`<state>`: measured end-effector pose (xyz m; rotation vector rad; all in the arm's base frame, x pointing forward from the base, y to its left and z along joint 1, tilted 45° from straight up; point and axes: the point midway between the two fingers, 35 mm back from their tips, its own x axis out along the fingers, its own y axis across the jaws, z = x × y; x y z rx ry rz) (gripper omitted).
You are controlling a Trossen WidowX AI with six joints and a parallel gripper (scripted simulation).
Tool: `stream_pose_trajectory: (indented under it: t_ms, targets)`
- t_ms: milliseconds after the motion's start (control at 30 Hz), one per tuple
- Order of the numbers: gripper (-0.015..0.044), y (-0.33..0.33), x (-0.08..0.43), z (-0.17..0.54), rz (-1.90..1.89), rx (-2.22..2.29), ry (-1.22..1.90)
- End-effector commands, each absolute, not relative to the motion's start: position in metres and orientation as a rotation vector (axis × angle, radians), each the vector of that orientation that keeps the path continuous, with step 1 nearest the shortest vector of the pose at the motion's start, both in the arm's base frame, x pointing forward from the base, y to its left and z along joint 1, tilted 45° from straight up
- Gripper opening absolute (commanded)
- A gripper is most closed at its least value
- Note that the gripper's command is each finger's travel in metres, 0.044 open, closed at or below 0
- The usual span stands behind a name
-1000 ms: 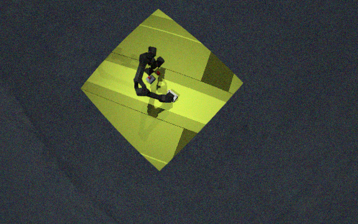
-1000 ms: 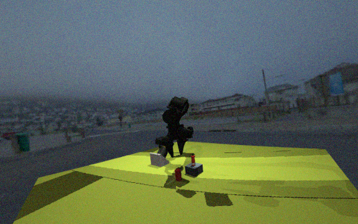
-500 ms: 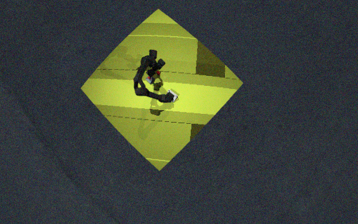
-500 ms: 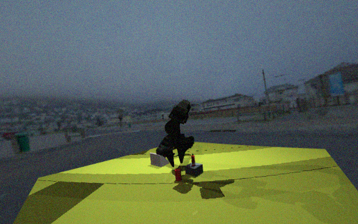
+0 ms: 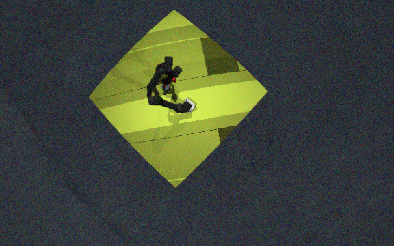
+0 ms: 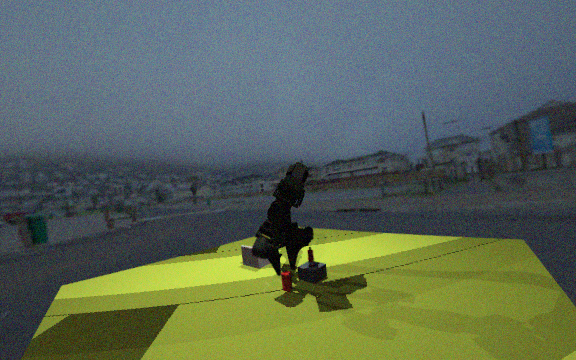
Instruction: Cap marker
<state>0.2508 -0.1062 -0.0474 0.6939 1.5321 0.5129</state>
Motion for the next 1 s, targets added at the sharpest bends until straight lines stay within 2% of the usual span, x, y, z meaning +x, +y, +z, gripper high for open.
stream_pose_trajectory:
  t_ms: [0,733,867,967]
  targets:
    - [0.0248,-0.100,0.251,-0.054,0.513,0.704,1.532]
    - [0.0248,-0.077,0.249,-0.075,0.515,0.705,1.531]
    - [0.0143,-0.078,0.249,-0.075,0.515,0.705,1.531]
    - [0.0123,-0.078,0.249,-0.075,0.515,0.705,1.531]
